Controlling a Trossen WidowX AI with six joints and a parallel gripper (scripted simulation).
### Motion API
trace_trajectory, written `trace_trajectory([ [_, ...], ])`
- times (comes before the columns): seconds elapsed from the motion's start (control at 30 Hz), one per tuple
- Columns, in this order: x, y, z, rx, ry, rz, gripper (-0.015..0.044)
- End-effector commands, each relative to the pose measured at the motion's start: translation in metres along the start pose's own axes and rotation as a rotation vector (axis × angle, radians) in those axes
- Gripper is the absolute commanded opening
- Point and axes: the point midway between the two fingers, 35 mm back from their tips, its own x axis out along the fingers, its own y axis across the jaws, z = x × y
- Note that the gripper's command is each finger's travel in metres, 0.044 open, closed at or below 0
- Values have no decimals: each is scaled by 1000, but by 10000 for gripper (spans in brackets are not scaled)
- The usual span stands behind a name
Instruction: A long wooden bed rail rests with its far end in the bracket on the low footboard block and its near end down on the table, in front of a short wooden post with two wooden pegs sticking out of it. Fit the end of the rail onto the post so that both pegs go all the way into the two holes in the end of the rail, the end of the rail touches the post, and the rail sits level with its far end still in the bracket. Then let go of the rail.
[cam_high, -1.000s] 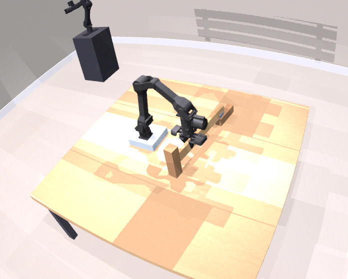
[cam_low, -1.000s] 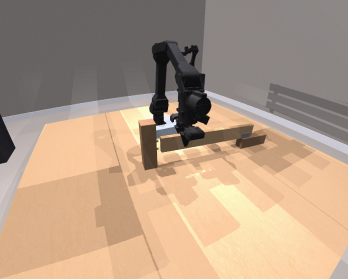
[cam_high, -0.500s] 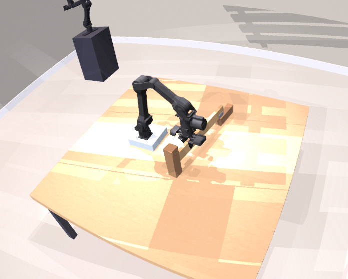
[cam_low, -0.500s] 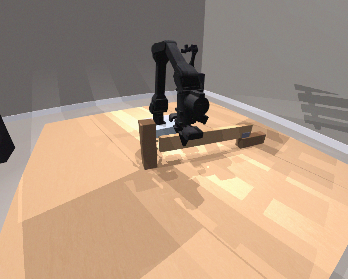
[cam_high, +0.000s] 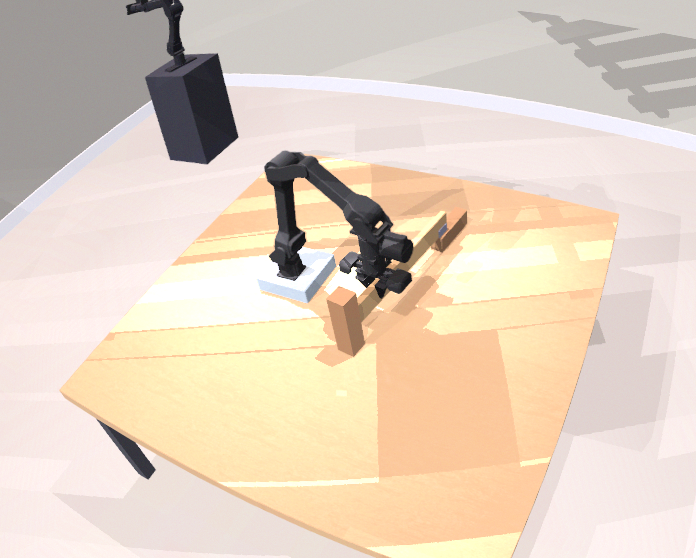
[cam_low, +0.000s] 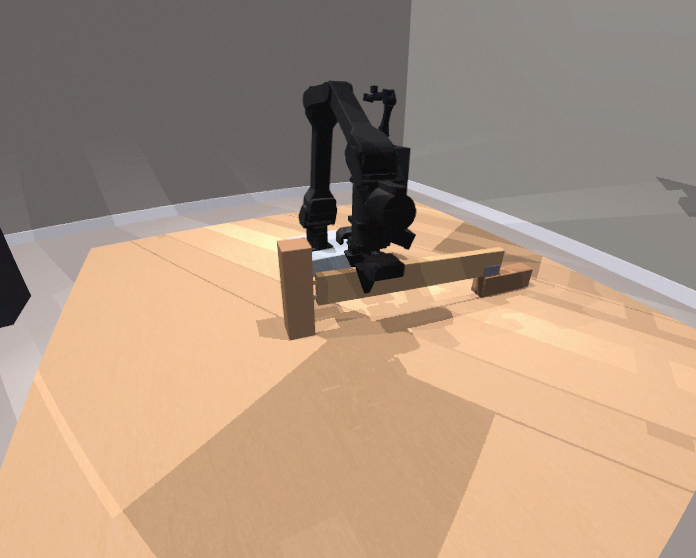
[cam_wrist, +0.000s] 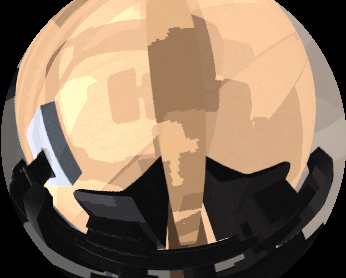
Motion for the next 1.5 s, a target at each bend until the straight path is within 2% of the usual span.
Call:
trace_trajectory([
  [0.0, -1, -1, -2, -2, 1, -2, 0],
  [1.43, 0, -1, -15, -2, 2, -2, 0],
  [1.47, 1, 0, -12, -1, -2, 0, 26],
])
